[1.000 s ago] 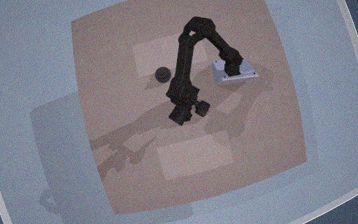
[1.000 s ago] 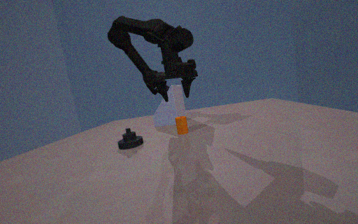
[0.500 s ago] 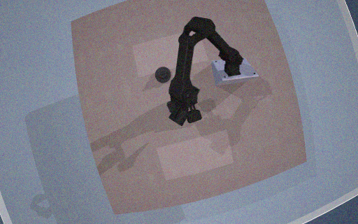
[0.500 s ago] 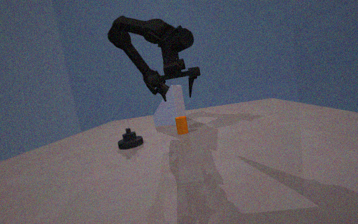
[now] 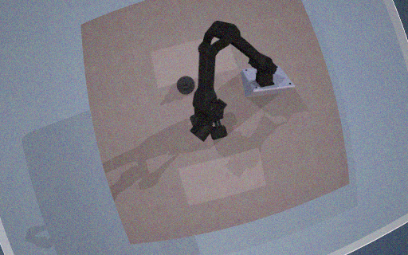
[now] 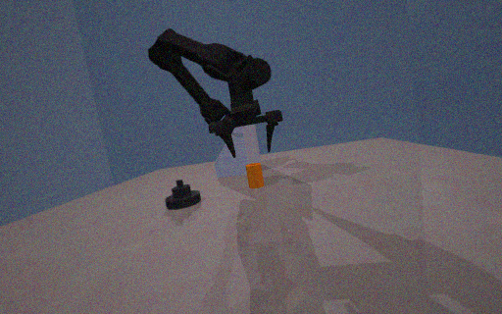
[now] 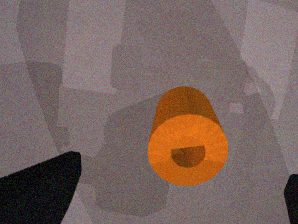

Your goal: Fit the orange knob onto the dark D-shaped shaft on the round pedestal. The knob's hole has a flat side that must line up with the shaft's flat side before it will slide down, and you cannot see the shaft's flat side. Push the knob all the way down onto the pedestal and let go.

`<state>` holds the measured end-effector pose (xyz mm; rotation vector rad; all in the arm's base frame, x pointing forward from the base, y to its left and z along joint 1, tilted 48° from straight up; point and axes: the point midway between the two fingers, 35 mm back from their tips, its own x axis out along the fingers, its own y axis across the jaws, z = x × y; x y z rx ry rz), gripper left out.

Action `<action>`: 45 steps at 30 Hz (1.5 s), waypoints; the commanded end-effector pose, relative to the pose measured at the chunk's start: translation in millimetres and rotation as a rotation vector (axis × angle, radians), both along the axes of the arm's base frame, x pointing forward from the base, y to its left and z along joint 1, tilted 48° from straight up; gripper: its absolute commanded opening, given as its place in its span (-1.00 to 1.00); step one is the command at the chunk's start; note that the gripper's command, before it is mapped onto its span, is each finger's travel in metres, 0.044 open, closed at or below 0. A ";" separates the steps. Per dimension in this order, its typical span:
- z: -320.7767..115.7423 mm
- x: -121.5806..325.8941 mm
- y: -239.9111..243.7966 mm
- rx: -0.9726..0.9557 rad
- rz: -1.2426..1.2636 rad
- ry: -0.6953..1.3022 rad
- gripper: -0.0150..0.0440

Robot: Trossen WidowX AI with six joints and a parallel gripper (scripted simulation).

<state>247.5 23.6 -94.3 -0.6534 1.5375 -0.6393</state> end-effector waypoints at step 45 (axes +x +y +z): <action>-50.5 -7.6 -58.2 -0.012 0.002 0.014 1.00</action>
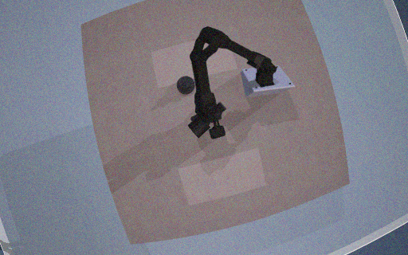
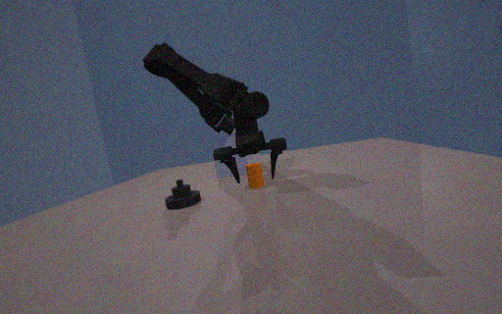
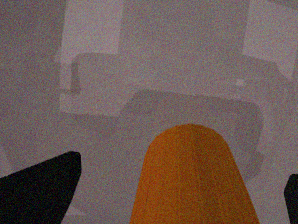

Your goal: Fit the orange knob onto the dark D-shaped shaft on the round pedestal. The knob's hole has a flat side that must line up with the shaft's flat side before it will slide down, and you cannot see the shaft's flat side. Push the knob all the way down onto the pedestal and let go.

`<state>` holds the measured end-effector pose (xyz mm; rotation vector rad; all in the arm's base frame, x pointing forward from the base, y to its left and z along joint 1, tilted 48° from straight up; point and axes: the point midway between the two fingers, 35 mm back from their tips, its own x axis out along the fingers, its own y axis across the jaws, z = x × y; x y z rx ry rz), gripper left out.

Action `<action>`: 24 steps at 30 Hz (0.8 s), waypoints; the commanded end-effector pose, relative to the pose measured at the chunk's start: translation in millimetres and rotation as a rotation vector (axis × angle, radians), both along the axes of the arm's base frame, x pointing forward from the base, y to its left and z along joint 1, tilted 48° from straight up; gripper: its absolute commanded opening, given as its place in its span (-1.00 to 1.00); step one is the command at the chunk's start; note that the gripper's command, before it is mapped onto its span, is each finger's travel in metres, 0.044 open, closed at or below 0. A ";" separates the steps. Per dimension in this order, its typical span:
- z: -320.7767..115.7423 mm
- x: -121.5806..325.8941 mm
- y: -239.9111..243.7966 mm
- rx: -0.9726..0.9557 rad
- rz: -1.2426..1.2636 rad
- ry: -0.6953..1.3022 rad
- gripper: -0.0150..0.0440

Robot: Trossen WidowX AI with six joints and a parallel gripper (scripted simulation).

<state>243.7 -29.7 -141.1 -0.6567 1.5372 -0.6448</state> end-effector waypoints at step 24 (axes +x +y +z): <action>1.8 1.0 13.0 0.031 0.038 0.022 -0.49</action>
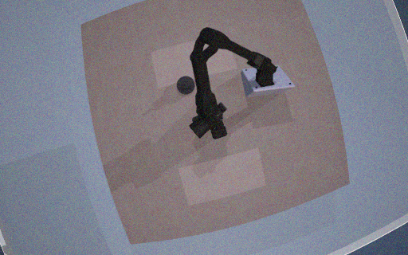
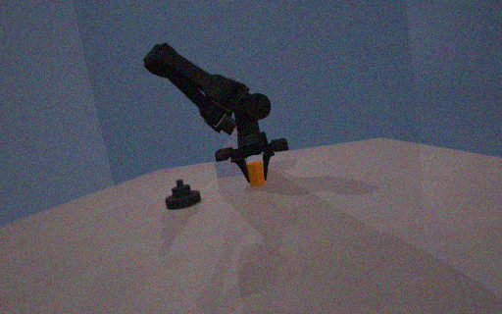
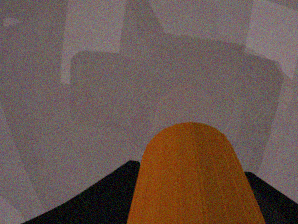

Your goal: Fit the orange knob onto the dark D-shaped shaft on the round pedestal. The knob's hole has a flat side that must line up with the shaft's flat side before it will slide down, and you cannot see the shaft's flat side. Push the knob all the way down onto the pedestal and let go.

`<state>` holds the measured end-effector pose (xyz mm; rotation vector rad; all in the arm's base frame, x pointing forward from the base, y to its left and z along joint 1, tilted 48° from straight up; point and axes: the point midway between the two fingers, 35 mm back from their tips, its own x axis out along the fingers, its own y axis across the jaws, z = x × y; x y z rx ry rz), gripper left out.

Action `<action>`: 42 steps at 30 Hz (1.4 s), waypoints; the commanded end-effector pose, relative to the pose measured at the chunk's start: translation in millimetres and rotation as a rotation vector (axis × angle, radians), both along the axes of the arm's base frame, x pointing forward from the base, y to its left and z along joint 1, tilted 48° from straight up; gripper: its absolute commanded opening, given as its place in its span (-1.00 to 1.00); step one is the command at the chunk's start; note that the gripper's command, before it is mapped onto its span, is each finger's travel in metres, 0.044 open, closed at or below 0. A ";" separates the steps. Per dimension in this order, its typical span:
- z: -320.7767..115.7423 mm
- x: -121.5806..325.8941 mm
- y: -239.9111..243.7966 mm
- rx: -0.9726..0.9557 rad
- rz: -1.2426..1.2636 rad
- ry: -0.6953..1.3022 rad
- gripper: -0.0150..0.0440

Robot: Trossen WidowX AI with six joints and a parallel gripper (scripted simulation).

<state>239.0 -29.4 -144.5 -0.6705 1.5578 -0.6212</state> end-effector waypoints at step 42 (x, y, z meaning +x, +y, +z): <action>105.5 39.9 74.1 0.016 -0.025 -0.028 -0.49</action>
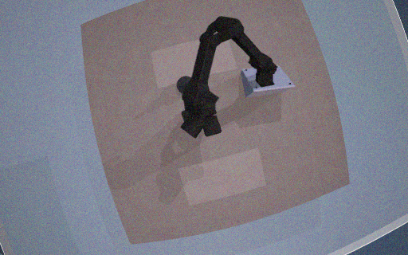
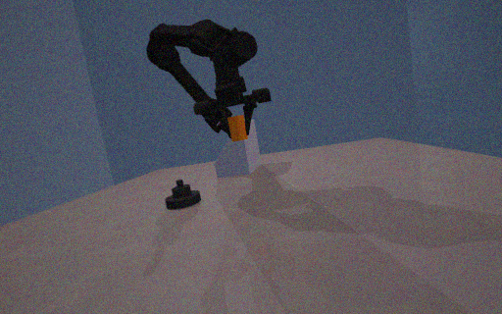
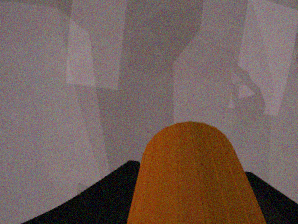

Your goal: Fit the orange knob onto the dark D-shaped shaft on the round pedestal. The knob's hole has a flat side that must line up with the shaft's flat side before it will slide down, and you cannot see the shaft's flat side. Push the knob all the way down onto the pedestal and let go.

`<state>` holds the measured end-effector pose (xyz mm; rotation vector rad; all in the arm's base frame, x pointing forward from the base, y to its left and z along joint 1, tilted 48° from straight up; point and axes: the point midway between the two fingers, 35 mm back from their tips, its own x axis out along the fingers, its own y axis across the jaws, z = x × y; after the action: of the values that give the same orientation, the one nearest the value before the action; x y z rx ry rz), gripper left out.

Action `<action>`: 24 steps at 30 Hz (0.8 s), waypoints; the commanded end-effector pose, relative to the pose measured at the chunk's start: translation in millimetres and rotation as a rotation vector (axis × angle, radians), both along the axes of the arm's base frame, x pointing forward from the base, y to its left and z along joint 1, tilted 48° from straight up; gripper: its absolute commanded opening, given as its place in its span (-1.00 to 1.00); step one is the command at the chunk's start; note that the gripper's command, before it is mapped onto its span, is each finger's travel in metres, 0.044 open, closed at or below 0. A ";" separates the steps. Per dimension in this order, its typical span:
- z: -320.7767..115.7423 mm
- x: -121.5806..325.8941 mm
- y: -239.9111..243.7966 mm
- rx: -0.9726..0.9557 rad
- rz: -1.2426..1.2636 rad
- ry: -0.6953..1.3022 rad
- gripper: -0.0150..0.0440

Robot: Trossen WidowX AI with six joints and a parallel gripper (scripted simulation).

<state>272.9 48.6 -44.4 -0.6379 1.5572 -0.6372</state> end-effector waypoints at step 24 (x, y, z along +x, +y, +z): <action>34.7 37.5 -56.1 0.014 0.014 -0.013 -0.49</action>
<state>305.4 -1.8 -16.3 -0.6305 1.5535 -0.6231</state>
